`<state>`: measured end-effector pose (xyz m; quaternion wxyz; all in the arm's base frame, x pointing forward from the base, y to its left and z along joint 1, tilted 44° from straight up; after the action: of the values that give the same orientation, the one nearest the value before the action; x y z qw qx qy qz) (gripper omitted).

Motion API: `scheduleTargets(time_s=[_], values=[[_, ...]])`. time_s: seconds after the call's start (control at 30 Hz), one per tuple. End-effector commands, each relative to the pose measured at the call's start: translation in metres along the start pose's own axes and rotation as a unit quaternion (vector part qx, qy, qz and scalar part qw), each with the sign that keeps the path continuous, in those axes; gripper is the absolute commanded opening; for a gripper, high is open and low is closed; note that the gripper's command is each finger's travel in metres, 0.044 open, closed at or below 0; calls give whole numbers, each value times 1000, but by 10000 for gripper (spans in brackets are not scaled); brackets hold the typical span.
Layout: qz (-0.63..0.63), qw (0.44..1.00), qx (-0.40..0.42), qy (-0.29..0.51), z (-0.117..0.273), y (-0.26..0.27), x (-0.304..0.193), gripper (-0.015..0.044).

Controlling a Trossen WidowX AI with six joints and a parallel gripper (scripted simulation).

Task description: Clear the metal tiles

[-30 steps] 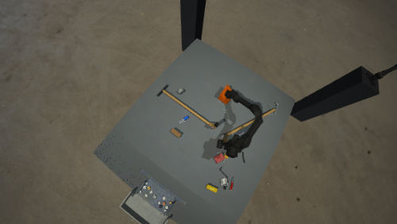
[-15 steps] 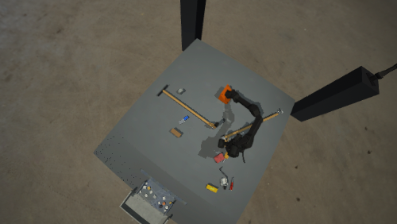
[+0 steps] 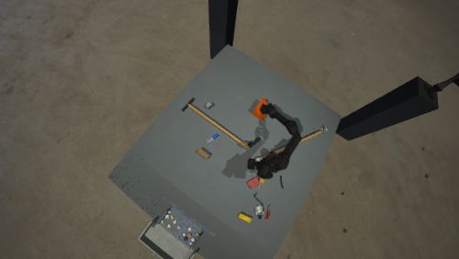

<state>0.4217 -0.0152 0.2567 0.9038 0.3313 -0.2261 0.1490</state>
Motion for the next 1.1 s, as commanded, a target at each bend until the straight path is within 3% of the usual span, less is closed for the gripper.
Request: scheduleTargets(time_s=[0.0,1.07], values=[[14,1000,-10,7,2,-19,-8,0],[197,977,-41,71,32,-157,-106,0]])
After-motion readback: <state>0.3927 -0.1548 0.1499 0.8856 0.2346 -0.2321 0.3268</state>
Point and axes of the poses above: the point midway between the two fingers, 35 mm back from their tips, its own z axis back along the fingers, its own y axis across the jaws, x = y × z, the point moved 3 cm from there along z, back along the fingers, and after that the axes turned 3 degrees about z, right-handed, at the moved point
